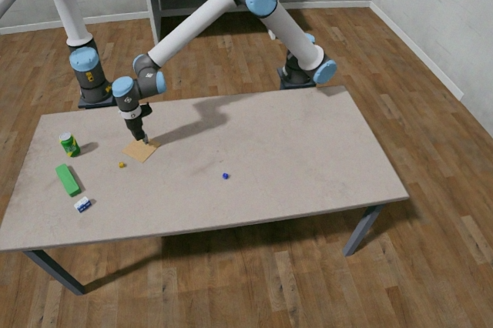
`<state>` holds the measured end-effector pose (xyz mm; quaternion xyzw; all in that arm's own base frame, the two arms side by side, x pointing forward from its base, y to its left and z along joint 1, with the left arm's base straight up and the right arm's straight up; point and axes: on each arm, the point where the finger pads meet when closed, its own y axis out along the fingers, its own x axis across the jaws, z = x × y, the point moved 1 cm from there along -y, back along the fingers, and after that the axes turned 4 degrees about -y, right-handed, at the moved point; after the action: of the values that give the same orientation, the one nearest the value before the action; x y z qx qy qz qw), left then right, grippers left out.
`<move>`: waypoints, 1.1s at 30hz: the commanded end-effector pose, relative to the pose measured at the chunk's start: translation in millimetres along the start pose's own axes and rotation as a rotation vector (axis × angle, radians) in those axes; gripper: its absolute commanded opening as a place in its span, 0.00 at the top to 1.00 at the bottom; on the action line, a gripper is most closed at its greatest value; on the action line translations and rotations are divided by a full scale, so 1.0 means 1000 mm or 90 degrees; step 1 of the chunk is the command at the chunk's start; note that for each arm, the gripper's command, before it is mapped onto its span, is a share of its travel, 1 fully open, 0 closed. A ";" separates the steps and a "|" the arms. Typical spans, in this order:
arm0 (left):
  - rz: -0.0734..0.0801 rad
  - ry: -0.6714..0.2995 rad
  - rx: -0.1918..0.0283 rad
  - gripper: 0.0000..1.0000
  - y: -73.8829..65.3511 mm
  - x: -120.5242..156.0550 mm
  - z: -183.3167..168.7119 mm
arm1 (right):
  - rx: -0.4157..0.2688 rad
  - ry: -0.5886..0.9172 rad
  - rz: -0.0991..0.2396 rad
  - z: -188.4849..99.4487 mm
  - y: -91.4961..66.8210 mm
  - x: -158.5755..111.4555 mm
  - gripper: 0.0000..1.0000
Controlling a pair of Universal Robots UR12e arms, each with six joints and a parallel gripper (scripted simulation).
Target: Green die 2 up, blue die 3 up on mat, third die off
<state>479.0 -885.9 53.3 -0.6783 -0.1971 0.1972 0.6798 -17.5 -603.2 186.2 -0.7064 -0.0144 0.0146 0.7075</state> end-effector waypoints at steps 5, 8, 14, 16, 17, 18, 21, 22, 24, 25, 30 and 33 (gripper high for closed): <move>0.000 0.000 -0.001 0.60 0.013 0.000 -0.001 | -0.001 0.000 0.000 -0.001 -0.001 0.000 0.00; 0.000 0.000 -0.001 0.60 0.015 0.000 -0.001 | -0.001 0.000 0.000 -0.001 -0.001 0.000 0.00; 0.000 0.000 -0.001 0.60 0.015 0.000 -0.001 | -0.001 0.000 0.000 -0.001 -0.001 0.000 0.00; 0.000 0.000 -0.001 0.60 0.015 0.000 -0.001 | -0.001 0.000 0.000 -0.001 -0.001 0.000 0.00; 0.000 0.000 -0.001 0.60 0.015 0.000 -0.001 | -0.001 0.000 0.000 -0.001 -0.001 0.000 0.00; 0.000 0.000 -0.001 0.60 0.015 0.000 -0.001 | -0.001 0.000 0.000 -0.001 -0.001 0.000 0.00; 0.000 0.000 -0.001 0.60 0.015 0.000 -0.001 | -0.001 0.000 0.000 -0.001 -0.001 0.000 0.00; 0.000 0.000 -0.001 0.60 0.015 0.000 -0.001 | -0.001 0.000 0.000 -0.001 -0.001 0.000 0.00; 0.000 0.000 -0.001 0.60 0.015 0.000 -0.001 | -0.001 0.000 0.000 -0.001 -0.001 0.000 0.00; 0.000 0.000 -0.001 0.60 0.015 0.000 -0.001 | -0.001 0.000 0.000 -0.001 -0.001 0.000 0.00; 0.000 0.000 -0.001 0.60 0.015 0.000 -0.001 | -0.001 0.000 0.000 -0.001 -0.001 0.000 0.00; 0.000 0.000 -0.001 0.60 0.015 0.000 -0.001 | -0.001 0.000 0.000 -0.001 -0.001 0.000 0.00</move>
<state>479.1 -886.1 36.1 -0.6782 -0.1971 0.1972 0.6800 -17.5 -603.2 186.2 -0.7064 -0.0144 0.0146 0.7075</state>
